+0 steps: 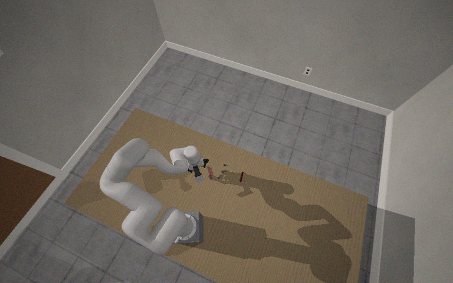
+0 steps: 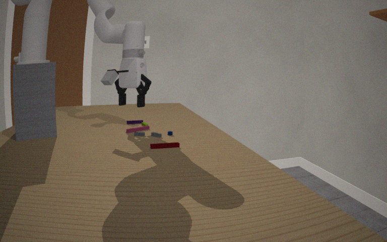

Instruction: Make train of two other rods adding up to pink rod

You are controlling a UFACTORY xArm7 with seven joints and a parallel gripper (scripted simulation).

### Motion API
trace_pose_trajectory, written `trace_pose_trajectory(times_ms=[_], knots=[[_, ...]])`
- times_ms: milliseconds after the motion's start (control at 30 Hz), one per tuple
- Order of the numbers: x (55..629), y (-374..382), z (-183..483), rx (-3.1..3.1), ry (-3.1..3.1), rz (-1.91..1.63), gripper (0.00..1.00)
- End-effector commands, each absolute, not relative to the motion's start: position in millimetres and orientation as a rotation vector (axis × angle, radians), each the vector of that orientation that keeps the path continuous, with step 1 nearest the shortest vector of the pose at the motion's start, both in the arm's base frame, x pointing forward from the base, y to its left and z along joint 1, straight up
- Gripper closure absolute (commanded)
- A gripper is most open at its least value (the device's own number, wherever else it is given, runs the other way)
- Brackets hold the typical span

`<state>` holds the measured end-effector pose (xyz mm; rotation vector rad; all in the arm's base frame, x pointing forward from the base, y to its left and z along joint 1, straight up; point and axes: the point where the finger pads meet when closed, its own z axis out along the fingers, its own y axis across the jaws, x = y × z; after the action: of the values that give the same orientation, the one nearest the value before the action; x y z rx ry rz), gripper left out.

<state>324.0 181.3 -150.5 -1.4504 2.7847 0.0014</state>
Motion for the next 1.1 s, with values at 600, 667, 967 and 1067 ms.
trace_pose_trajectory(times_ms=[600,667,967,1067], knots=[[325.2,181.7,-149.5,-1.448,2.783,0.001,0.0],[325.2,181.7,-149.5,-1.448,2.783,0.001,0.0],[325.2,181.7,-149.5,-1.448,2.783,0.001,0.0],[325.2,181.7,-149.5,-1.448,2.783,0.001,0.0]])
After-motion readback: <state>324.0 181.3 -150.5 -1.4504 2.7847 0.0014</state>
